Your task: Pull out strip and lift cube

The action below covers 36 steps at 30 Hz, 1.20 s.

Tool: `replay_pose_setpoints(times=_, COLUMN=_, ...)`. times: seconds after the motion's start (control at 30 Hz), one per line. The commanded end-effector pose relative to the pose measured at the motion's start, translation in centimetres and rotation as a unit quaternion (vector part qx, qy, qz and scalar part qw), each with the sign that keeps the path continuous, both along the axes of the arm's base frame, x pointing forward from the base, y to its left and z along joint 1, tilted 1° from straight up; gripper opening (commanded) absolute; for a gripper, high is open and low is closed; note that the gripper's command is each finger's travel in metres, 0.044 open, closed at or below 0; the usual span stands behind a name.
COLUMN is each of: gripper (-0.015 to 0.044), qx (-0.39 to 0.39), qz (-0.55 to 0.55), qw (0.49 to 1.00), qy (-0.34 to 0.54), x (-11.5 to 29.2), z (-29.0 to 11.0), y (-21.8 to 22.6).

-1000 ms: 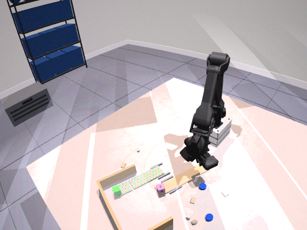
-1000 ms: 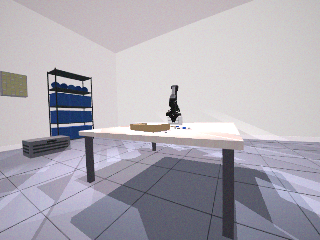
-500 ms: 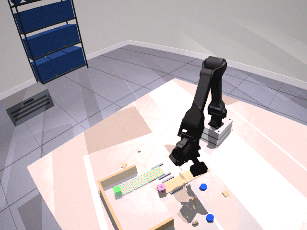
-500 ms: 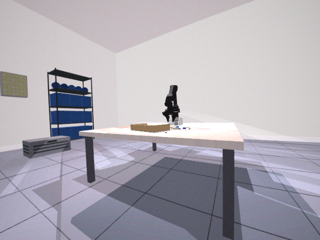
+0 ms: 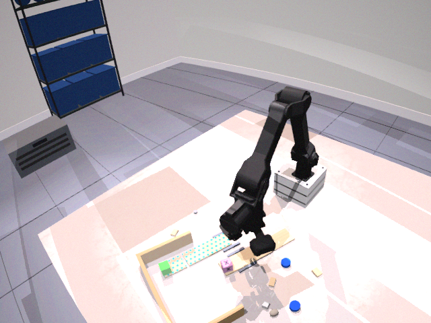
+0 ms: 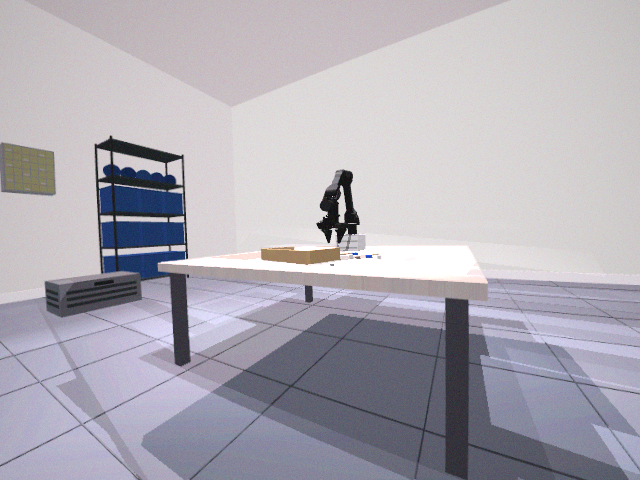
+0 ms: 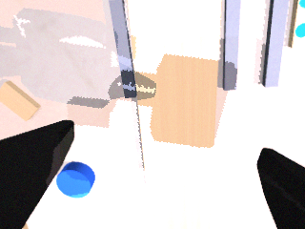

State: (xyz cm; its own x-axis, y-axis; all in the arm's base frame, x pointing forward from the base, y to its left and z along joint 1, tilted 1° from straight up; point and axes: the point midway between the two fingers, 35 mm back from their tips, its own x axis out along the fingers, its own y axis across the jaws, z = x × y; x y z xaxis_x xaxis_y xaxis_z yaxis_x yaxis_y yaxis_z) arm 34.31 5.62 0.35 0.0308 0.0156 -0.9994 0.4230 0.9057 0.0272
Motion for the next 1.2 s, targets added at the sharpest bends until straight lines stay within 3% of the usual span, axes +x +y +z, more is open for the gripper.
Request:
replay_pose_setpoints(times=0.0, gripper=0.0440, qx=0.000, qz=0.002, qw=1.000, qy=0.003, x=1.5, z=0.1, y=-0.4)
replay_pose_setpoints(times=0.7, gripper=0.0440, qx=-0.001, qz=0.002, qw=1.000, qy=0.000, x=8.9, z=0.8, y=-2.4)
replay_pose_setpoints(times=0.93, gripper=0.0256, qx=-0.001, qz=0.002, qw=1.000, qy=0.000, x=9.0, z=-0.1, y=-2.4)
replay_pose_setpoints(times=1.17, gripper=0.0250, qx=-0.001, qz=0.002, qw=1.000, qy=0.000, x=9.1, z=-1.3, y=-2.3)
